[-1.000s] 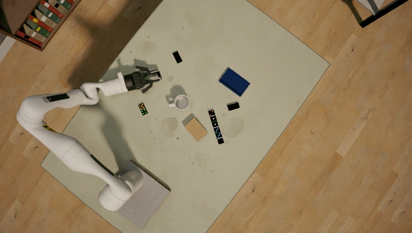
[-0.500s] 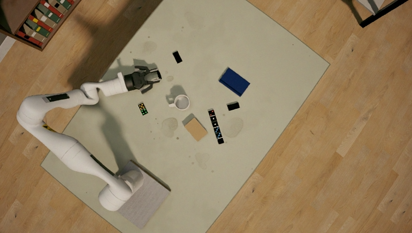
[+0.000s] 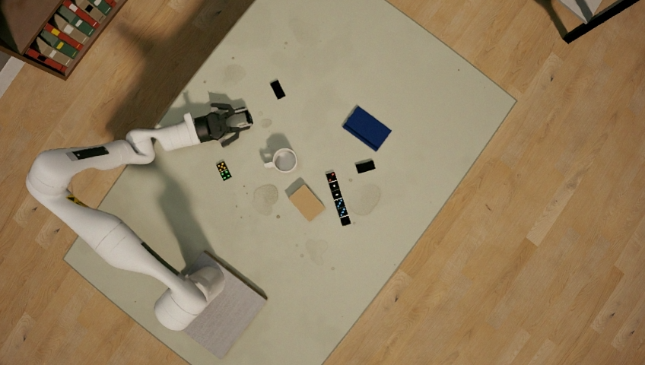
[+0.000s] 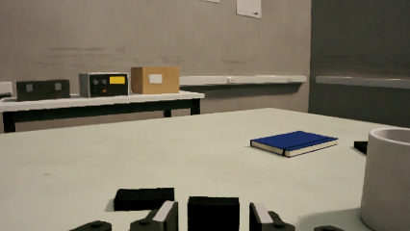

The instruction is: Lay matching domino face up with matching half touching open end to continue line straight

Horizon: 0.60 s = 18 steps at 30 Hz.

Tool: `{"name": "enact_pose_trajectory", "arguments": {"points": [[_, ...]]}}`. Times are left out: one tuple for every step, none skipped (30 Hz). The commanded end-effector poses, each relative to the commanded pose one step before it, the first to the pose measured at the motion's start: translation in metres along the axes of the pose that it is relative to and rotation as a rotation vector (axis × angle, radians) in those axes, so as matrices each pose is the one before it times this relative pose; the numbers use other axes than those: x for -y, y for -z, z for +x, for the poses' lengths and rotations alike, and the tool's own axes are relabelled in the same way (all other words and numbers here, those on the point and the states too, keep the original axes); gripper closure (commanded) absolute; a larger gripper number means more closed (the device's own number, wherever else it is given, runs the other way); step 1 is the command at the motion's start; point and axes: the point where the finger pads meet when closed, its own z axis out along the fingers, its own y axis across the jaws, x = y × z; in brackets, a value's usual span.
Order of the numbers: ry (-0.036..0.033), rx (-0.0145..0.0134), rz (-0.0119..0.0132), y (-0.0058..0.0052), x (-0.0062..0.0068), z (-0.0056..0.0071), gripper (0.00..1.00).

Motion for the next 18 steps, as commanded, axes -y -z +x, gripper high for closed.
{"name": "enact_pose_trajectory", "arguments": {"points": [[-0.00149, -0.00036, 0.00015, 0.00012, 0.00037, 0.00080, 0.51], [0.00000, 0.00000, 0.00000, 0.00000, 0.00000, 0.00000, 0.51], [0.00000, 0.00000, 0.00000, 0.00000, 0.00000, 0.00000, 0.51], [0.00000, 0.00000, 0.00000, 0.00000, 0.00000, 0.00000, 0.51], [0.00000, 0.00000, 0.00000, 0.00000, 0.00000, 0.00000, 0.51], [0.00000, 0.00000, 0.00000, 0.00000, 0.00000, 0.00000, 0.51], [0.00000, 0.00000, 0.00000, 0.00000, 0.00000, 0.00000, 0.51], [0.00000, 0.00000, 0.00000, 0.00002, 0.00000, 0.00001, 0.51], [0.00000, 0.00000, 0.00000, 0.00015, 0.00000, 0.00009, 0.51], [0.00000, 0.00000, 0.00000, 0.00038, 0.00000, 0.00023, 0.51], [0.00000, 0.00000, 0.00000, 0.00069, 0.00000, 0.00041, 0.51], [0.00000, 0.00000, 0.00000, 0.00106, 0.00000, 0.00062, 0.51], [0.00000, 0.00000, 0.00000, 0.00146, 0.00000, 0.00086, 0.51], [0.00000, 0.00000, 0.00000, 0.00188, 0.00000, 0.00111, 0.51], [0.00000, 0.00000, 0.00000, 0.00000, 0.00000, 0.00000, 0.51], [0.00000, 0.00000, 0.00000, 0.00000, 0.00000, 0.00000, 0.51], [0.00000, 0.00000, 0.00000, 0.00229, 0.00000, 0.00135, 0.51], [-0.00001, 0.00000, 0.00000, 0.00270, 0.00000, 0.00159, 0.51]]}}
